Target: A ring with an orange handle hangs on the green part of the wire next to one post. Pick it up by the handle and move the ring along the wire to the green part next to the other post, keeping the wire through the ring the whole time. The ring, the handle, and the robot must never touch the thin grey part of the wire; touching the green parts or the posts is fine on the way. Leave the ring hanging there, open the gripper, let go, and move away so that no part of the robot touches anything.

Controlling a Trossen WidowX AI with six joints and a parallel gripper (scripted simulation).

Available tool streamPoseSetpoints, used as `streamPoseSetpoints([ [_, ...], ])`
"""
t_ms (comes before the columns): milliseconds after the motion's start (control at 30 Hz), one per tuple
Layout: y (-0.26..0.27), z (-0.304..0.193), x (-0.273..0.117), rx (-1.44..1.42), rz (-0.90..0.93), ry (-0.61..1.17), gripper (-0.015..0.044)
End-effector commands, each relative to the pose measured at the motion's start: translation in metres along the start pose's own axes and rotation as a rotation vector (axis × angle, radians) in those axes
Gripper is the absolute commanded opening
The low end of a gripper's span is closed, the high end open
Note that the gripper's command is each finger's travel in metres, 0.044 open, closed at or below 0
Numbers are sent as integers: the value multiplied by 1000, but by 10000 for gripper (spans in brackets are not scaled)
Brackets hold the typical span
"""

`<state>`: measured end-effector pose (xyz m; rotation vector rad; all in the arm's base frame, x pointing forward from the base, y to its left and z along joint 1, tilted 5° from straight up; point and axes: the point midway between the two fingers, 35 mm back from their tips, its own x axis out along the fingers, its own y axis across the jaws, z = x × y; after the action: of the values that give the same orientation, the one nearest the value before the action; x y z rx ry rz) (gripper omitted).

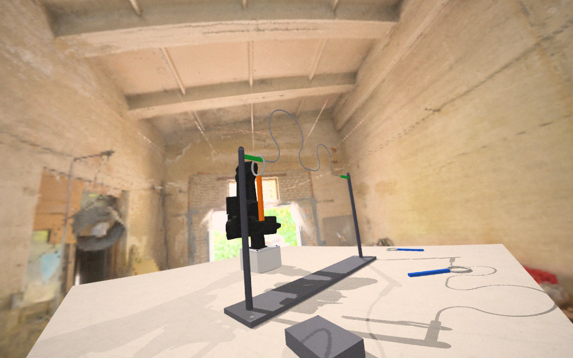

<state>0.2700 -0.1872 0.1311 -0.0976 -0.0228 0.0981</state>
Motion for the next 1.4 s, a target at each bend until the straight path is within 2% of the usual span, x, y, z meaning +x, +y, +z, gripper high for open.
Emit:
streamPoseSetpoints([
  [0,-22,-8,-26,-61,-61,11,160],
  [233,-51,-18,-73,-145,-156,32,160],
  [367,-54,-19,-77,-153,-164,34,160],
  [700,-64,32,-32,21,-184,-49,160],
  [1367,-69,34,-14,24,-184,-55,160],
])
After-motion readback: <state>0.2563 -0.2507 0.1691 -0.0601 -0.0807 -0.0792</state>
